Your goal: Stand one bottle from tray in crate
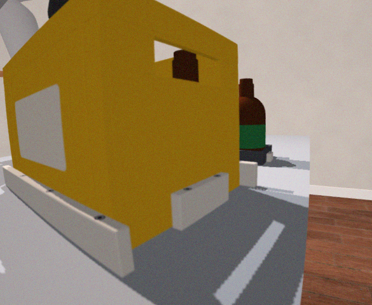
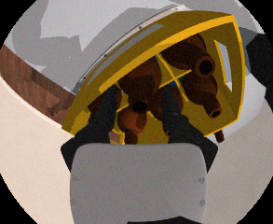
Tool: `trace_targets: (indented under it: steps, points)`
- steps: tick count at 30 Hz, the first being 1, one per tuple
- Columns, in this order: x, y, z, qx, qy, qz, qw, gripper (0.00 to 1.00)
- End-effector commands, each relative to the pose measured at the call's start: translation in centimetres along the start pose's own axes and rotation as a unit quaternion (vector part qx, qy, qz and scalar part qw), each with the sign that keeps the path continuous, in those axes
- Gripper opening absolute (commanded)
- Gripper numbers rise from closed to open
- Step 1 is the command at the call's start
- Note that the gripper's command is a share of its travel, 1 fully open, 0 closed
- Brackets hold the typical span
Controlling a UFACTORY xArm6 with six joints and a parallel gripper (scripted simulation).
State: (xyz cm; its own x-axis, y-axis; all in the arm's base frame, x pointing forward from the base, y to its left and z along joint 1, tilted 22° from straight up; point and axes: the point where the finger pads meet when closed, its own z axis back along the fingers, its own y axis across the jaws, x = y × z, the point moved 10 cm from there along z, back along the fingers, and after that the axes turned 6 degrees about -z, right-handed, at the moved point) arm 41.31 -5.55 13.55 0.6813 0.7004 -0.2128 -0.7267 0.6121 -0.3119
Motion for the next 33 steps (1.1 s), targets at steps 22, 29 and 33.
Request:
trace_targets:
  steps: [22, 29, 33]
  points:
    - [0.0, -0.1, 4.9, -0.001, -0.001, 0.000, 1.000, 0.65]
    - [0.0, -0.1, 6.4, -0.001, -0.001, 0.000, 1.000, 0.65]
    - [0.0, -0.1, 7.0, -0.001, -0.001, 0.000, 1.000, 0.65]
